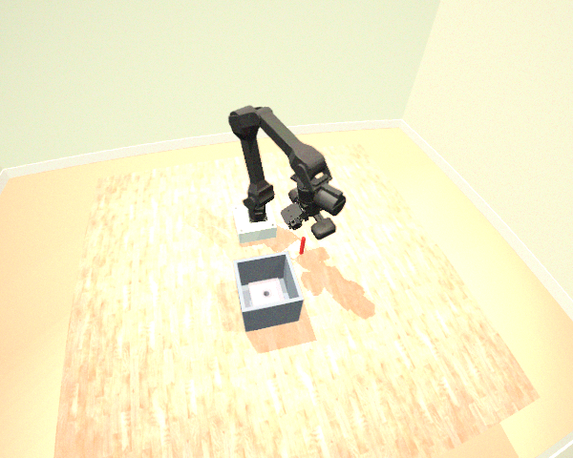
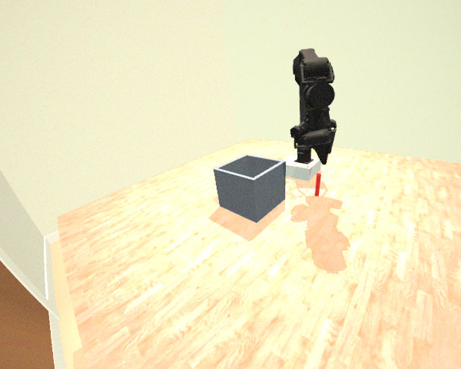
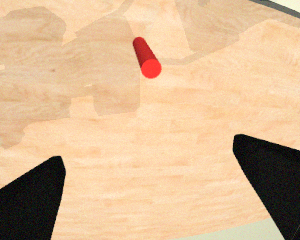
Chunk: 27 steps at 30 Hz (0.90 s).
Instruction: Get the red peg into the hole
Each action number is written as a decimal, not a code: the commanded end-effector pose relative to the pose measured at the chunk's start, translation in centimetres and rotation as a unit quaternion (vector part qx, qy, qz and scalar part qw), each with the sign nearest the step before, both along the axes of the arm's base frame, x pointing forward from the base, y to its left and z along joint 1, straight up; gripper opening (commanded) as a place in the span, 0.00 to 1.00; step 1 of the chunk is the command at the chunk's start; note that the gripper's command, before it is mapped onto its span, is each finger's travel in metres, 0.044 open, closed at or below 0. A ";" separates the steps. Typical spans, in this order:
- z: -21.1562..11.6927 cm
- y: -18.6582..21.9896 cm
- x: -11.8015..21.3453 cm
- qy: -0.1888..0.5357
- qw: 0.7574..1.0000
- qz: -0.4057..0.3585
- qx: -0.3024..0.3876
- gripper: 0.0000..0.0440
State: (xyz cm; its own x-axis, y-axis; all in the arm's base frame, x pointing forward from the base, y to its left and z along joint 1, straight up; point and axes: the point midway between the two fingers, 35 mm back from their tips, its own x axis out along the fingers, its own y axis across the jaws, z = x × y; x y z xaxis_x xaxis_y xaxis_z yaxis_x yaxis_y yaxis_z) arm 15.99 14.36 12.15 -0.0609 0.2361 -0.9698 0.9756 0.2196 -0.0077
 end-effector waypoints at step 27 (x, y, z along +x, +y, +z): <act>-9.2 -2.2 -1.4 0.027 0.996 0.023 -0.086 0.81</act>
